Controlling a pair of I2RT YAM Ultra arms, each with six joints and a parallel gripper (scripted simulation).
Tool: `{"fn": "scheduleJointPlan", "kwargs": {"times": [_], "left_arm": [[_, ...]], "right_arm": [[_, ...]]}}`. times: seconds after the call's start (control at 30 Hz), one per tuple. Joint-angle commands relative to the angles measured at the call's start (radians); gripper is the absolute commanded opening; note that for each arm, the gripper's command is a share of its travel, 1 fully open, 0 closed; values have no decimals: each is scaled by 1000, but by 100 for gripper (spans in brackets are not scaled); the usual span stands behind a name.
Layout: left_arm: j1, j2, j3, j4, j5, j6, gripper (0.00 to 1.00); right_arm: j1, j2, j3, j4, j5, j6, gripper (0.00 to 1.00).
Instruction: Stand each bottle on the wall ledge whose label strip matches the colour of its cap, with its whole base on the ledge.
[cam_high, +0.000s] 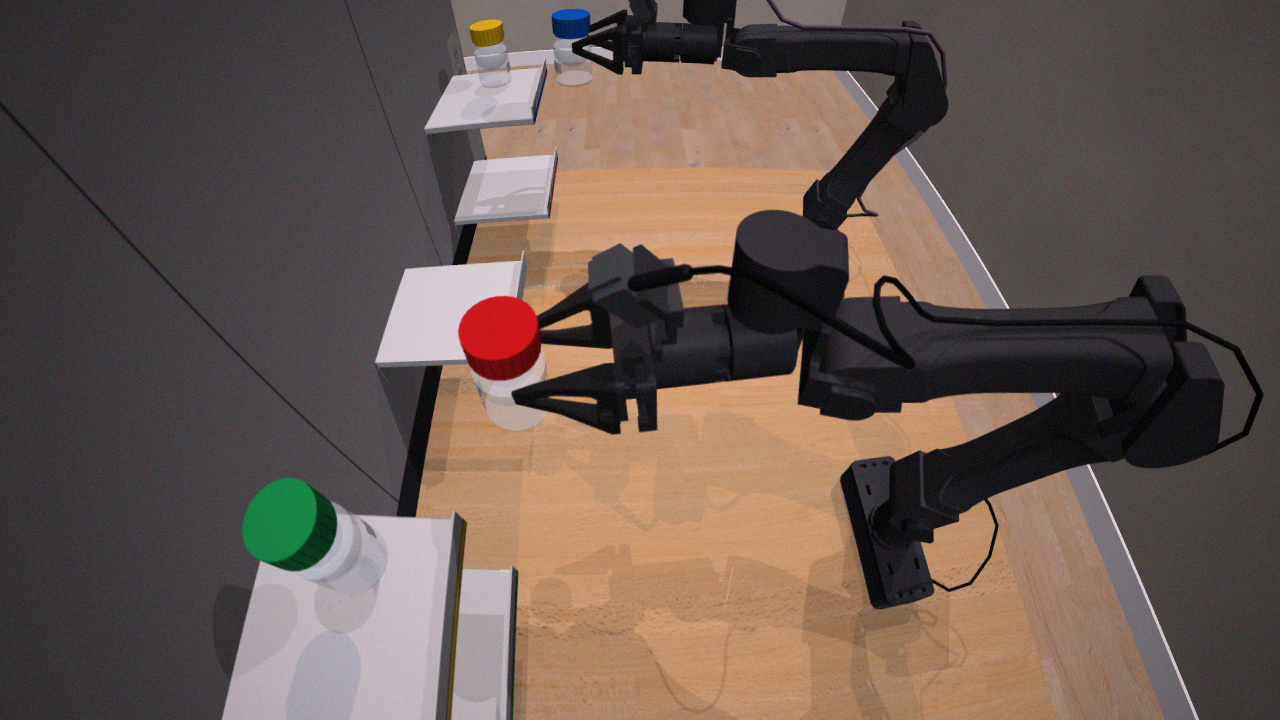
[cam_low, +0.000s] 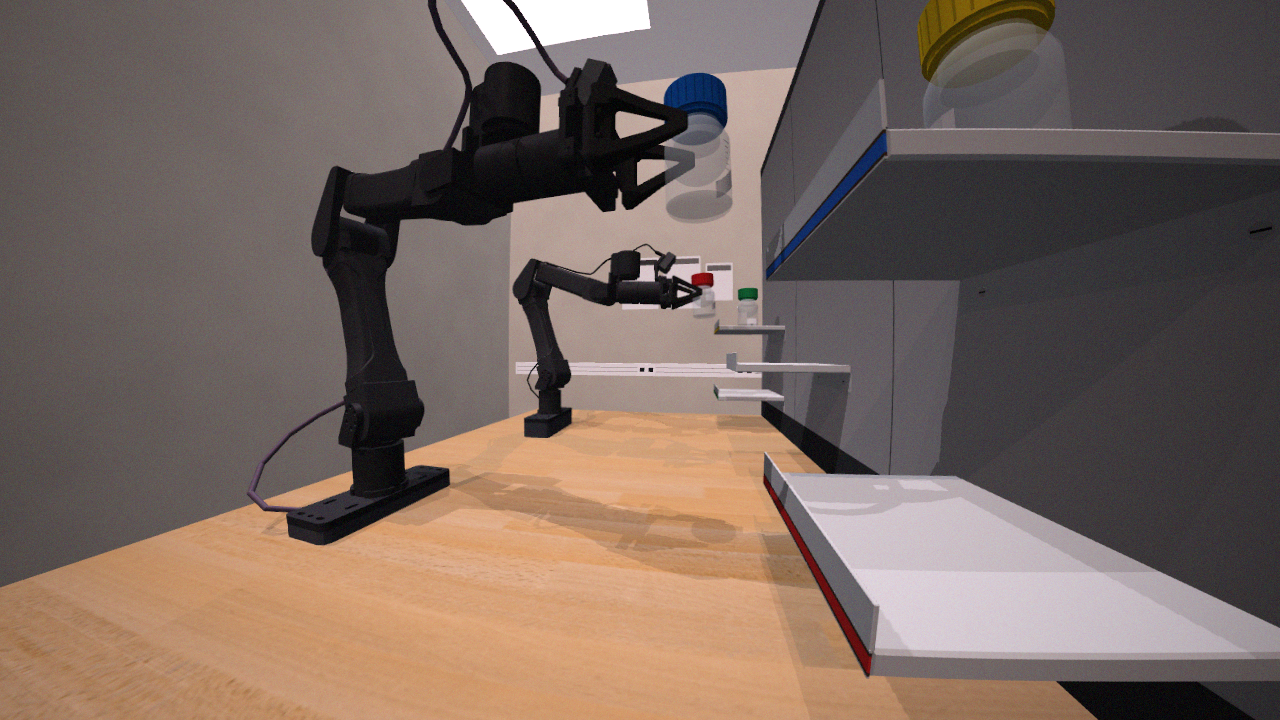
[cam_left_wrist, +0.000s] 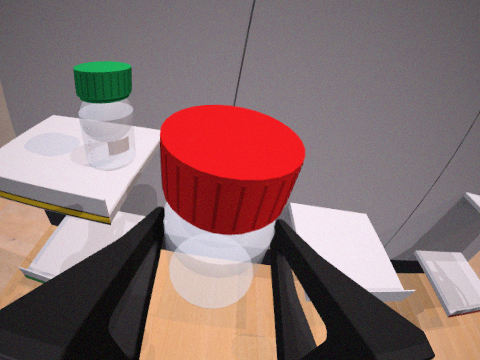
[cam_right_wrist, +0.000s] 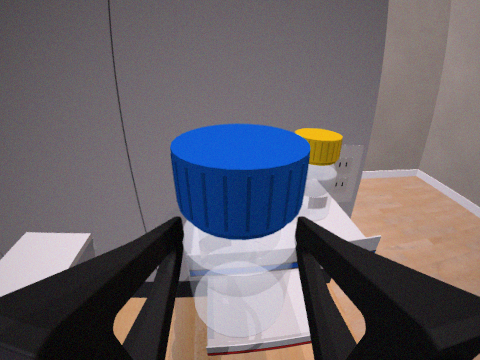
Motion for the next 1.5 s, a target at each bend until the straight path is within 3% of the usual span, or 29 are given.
{"fn": "scheduleJointPlan", "kwargs": {"times": [0.0,0.23,0.4,0.8,1.1,1.47], "left_arm": [[-64,82,82,-25,-158,-74,50],[-289,337,258,-25,-396,-180,50],[-380,457,354,-46,-504,-224,50],[-523,497,406,-128,-611,-205,50],[-511,462,358,-14,-474,-131,50],[-400,341,144,157,-100,-6,50]], "right_arm": [[21,32,78,-32,28,3,49],[49,121,181,-70,18,-19,49],[48,116,165,-40,19,-19,49],[48,116,159,-42,19,-18,49],[48,116,159,-42,19,-18,49],[48,116,159,-42,19,-18,49]]}}
